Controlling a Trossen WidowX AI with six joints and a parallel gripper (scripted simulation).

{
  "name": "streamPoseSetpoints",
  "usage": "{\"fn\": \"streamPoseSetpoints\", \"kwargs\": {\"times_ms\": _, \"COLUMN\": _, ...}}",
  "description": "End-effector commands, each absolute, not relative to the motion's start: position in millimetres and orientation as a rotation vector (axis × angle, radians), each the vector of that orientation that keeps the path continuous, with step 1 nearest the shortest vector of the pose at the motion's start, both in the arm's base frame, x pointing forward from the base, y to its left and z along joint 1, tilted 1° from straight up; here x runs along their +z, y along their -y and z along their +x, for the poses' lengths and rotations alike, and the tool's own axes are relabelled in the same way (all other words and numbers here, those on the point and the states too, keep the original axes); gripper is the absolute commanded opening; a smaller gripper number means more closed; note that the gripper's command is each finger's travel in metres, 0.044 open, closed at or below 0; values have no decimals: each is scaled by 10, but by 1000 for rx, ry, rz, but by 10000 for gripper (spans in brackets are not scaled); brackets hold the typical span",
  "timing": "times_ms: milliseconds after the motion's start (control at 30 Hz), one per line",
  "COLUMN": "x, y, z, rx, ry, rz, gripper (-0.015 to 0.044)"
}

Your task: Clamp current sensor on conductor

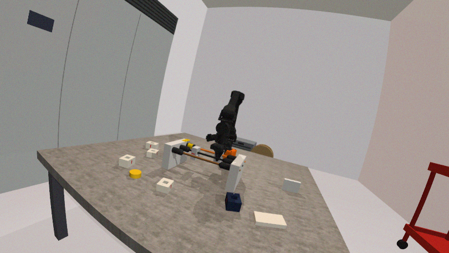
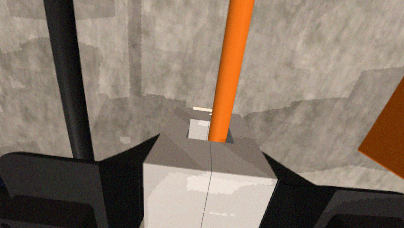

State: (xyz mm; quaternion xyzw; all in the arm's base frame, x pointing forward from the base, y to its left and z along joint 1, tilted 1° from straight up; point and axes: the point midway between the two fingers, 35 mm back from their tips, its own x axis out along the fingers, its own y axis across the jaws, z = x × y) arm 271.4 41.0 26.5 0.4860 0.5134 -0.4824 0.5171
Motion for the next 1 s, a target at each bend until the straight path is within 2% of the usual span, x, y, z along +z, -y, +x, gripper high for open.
{"fn": "streamPoseSetpoints", "kwargs": {"times_ms": 0, "x": 265, "y": -410, "z": 2714, "rx": -1158, "ry": -1233, "rz": 1167, "gripper": 122}}
{"fn": "streamPoseSetpoints", "kwargs": {"times_ms": 67, "x": 265, "y": -410, "z": 2714, "rx": -1158, "ry": -1233, "rz": 1167, "gripper": 109}}
{"fn": "streamPoseSetpoints", "kwargs": {"times_ms": 200, "x": 286, "y": -410, "z": 2714, "rx": -1159, "ry": -1237, "rz": 1167, "gripper": 4}}
{"fn": "streamPoseSetpoints", "kwargs": {"times_ms": 967, "x": 274, "y": -401, "z": 2678, "rx": -1166, "ry": -1237, "rz": 1163, "gripper": 0}}
